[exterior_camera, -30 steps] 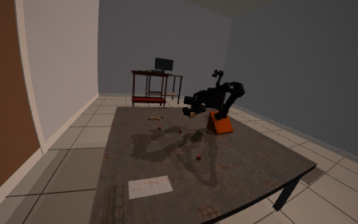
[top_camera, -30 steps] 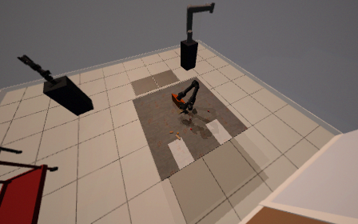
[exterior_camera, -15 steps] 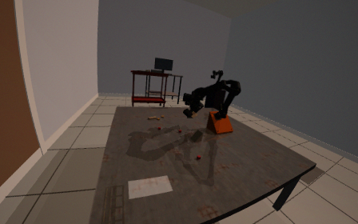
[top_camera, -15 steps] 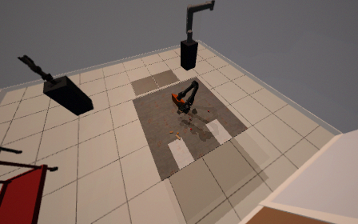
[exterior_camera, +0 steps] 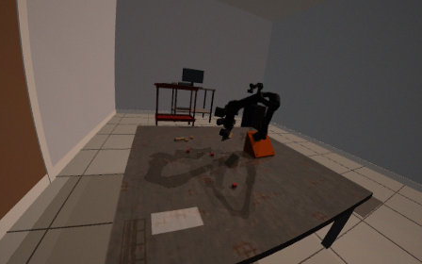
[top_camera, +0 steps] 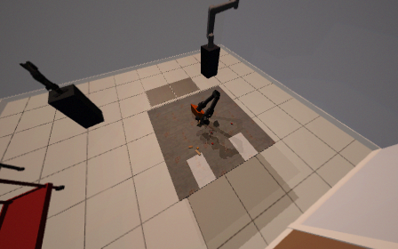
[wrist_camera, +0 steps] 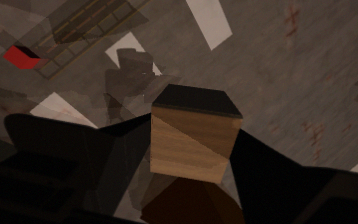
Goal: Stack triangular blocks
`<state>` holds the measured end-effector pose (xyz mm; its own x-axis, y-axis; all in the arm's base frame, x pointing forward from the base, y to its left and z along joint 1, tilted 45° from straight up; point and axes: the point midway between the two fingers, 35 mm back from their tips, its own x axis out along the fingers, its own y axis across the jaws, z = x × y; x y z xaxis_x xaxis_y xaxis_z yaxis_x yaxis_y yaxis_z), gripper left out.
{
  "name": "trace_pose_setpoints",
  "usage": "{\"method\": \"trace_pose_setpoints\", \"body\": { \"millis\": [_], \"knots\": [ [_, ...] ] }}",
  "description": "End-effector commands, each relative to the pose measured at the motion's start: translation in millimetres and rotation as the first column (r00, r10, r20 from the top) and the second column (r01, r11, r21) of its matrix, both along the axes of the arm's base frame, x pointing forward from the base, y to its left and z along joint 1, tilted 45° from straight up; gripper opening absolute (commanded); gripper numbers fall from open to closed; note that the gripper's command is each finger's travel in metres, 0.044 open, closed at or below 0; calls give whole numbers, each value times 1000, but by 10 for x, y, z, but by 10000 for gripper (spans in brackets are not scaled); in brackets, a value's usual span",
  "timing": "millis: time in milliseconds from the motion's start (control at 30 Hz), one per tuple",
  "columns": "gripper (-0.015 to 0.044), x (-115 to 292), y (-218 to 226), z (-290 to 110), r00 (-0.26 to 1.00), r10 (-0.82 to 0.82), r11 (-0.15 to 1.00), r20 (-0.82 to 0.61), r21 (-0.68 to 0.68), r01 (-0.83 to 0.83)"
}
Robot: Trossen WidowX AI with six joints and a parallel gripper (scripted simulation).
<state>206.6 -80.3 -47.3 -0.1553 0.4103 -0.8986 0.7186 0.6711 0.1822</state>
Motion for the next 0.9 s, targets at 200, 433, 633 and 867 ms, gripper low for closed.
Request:
{"method": "trace_pose_setpoints", "body": {
  "millis": [200, 433, 633, 867],
  "knots": [
    [0, 4, -49, -12, 969, 185, 971, 161, 123, -206],
    [0, 6, -79, -11, 908, 290, 921, 303, 170, -351],
    [0, 11, -109, -7, 827, 359, 865, 432, 178, -468],
    [0, 21, -148, 2, 701, 416, 792, 578, 147, -592]
  ]
}}
